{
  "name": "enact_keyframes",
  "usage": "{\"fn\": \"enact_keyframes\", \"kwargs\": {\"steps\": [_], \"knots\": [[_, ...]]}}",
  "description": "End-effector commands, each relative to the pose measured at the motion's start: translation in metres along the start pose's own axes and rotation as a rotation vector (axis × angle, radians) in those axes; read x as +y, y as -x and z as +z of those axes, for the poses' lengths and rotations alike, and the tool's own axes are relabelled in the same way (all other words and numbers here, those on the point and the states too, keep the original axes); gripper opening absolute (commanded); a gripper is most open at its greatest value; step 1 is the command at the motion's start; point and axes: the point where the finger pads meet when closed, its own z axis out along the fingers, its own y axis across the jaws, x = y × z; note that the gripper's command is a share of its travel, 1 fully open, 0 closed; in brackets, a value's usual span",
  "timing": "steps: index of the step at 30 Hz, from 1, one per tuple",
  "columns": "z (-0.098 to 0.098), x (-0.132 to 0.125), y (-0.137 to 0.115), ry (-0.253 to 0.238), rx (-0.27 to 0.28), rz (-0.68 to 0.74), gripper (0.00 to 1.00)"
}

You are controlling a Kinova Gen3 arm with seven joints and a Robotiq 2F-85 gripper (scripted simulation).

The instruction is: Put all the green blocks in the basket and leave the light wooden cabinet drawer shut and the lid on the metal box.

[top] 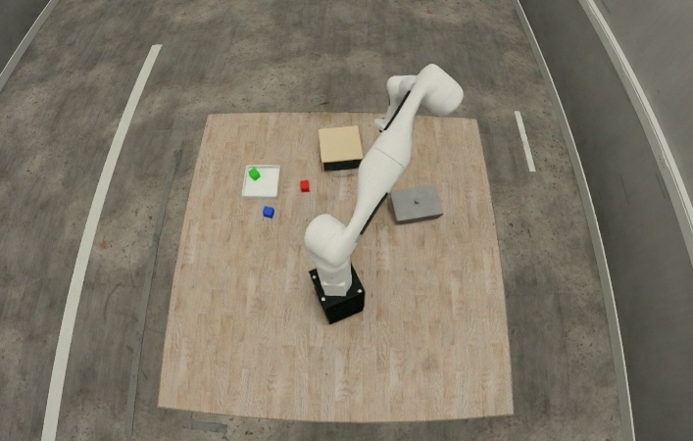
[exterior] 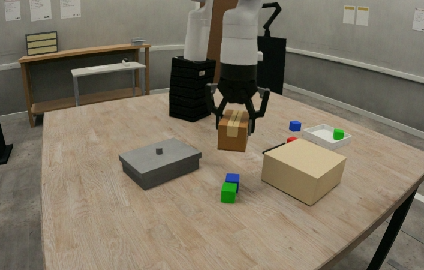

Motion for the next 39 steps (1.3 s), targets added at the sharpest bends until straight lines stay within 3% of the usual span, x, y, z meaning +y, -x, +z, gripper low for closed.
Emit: {"fn": "enact_keyframes", "kwargs": {"steps": [1, 21, 25, 34, 39], "knots": [[-0.004, 0.000, 0.001, 0.001, -0.002, 0.000, 0.67], [-0.014, -0.006, 0.006, 0.000, -0.002, -0.011, 0.67], [-0.014, -0.029, 0.022, 0.000, -0.003, -0.046, 0.67], [-0.014, -0.108, 0.066, 0.000, -0.003, -0.153, 0.67], [-0.014, -0.123, 0.072, 0.000, -0.002, -0.171, 0.67]]}}
